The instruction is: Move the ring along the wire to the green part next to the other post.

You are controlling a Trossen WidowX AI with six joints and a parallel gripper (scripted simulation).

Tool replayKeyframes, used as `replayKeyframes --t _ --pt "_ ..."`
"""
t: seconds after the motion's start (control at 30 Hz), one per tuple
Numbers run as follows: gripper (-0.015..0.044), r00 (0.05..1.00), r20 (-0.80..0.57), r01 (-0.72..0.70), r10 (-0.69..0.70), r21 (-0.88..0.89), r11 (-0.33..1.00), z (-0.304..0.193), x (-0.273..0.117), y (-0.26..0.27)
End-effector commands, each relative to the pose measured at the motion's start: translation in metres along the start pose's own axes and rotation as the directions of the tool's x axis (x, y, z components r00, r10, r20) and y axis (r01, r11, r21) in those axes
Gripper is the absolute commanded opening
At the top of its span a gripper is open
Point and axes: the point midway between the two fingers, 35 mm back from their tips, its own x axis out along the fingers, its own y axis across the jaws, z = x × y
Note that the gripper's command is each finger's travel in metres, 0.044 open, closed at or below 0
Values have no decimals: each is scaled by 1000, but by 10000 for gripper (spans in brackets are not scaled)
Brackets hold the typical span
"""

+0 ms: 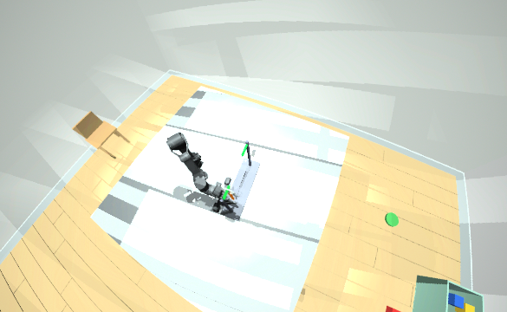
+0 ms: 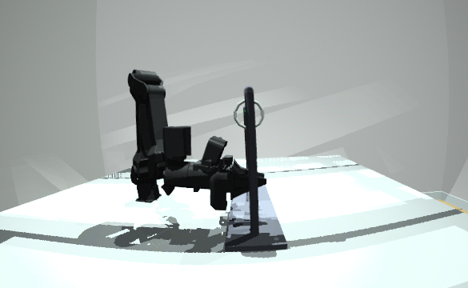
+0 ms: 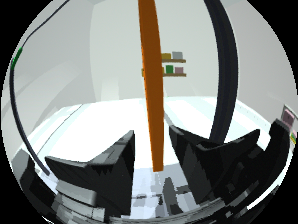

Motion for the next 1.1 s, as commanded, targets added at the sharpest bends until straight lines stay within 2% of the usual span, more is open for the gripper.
replayKeyframes --t 0.0,0.7,1.07 --pt "160 1000 6 5 -5 0 1000 2 2 -2" --pt "160 1000 6 5 -5 0 1000 2 2 -2" --pt "-129 1000 3 0 0 -2 1000 1 1 0"
